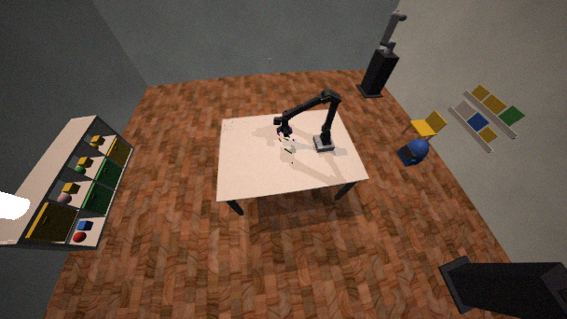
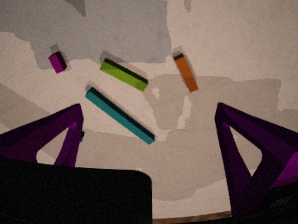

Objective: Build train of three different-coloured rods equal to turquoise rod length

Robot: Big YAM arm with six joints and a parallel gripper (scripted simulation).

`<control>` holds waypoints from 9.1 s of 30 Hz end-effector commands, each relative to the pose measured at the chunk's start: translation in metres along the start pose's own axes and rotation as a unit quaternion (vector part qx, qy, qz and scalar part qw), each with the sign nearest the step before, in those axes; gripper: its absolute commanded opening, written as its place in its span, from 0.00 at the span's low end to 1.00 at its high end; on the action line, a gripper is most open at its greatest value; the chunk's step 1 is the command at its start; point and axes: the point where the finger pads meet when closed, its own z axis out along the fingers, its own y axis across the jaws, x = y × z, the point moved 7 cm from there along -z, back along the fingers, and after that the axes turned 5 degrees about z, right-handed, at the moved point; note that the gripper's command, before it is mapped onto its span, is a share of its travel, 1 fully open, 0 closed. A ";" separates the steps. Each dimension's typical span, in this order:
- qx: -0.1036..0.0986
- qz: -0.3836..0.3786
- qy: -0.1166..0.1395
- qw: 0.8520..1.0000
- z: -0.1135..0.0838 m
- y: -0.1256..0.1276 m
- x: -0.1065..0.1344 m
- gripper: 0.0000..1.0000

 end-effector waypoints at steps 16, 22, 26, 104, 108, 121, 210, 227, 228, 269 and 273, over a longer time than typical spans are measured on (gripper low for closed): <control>0.009 -0.007 0.001 1.000 -0.007 -0.018 -0.001 1.00; 0.009 -0.007 0.001 1.000 -0.007 -0.018 -0.001 1.00; 0.009 -0.007 0.001 1.000 -0.007 -0.018 -0.001 1.00; -0.006 0.406 0.002 0.914 0.005 -0.001 -0.027 1.00; -0.006 0.439 0.002 0.898 0.005 -0.001 -0.028 1.00; -0.004 0.575 0.002 0.818 0.005 -0.001 -0.036 1.00; -0.001 1.000 -0.014 0.011 -0.007 0.005 -0.081 1.00; 0.000 1.000 -0.012 0.013 -0.007 0.005 -0.081 1.00; 0.000 1.000 -0.012 0.013 -0.007 0.005 -0.081 1.00; 0.000 1.000 -0.012 0.013 -0.007 0.005 -0.081 1.00; 0.000 1.000 -0.012 0.013 -0.007 0.005 -0.081 1.00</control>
